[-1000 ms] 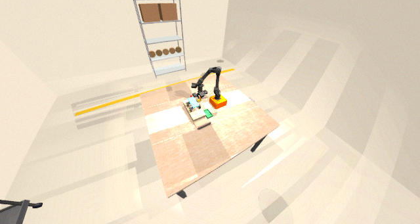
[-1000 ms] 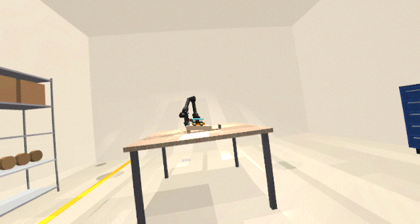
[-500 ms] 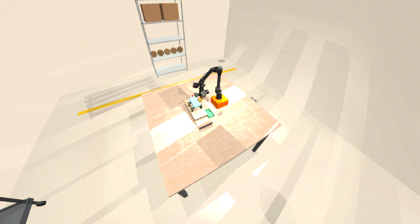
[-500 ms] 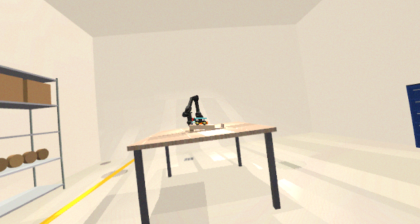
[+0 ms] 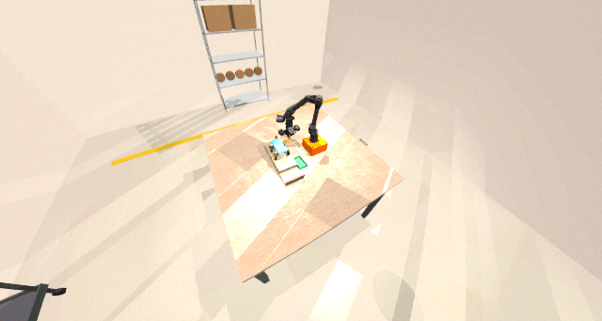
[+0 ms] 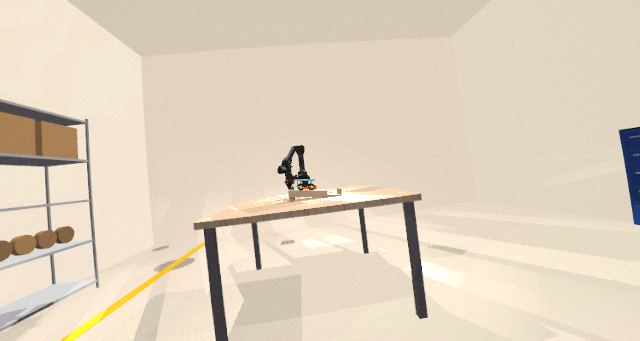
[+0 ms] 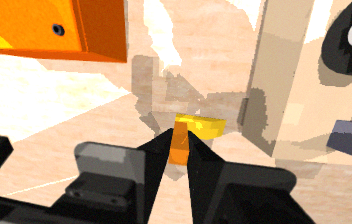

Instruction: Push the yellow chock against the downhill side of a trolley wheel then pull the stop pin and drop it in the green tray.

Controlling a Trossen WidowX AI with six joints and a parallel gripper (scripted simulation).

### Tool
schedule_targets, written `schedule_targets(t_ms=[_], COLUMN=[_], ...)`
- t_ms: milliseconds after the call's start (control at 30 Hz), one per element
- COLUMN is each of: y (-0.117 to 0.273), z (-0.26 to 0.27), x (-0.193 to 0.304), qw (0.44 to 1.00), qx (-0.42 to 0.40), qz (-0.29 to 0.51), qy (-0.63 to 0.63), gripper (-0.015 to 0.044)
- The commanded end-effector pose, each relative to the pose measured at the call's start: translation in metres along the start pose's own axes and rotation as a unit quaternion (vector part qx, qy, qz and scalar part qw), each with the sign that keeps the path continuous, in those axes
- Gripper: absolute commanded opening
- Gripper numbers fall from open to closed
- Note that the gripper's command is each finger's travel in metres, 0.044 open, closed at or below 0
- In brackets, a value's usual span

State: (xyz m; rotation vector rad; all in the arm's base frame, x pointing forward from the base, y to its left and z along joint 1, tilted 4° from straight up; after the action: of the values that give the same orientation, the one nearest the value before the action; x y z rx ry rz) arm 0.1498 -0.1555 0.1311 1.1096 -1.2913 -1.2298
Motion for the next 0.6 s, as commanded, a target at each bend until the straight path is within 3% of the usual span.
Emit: schedule_targets(t_ms=[0,567], y=[0.015,0.071], z=[0.0,0.0], x=[0.0,-0.001], qw=[1.0,1.0], qx=[0.002,0.002], qz=[0.004,0.004], qy=[-0.002,-0.002], gripper=[0.0,0.0])
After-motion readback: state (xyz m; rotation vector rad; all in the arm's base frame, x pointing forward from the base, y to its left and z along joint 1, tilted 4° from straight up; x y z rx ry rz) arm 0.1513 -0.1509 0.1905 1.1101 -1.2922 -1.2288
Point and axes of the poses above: the point midway between the two fingers, 35 mm back from their tips, its own y axis back along the fingers, its own z axis across the jaws, x = y × z, the point moved 10 cm from there along y, back along the fingers, and after that the axes turned 5 degrees about y, right-handed, at the moved point
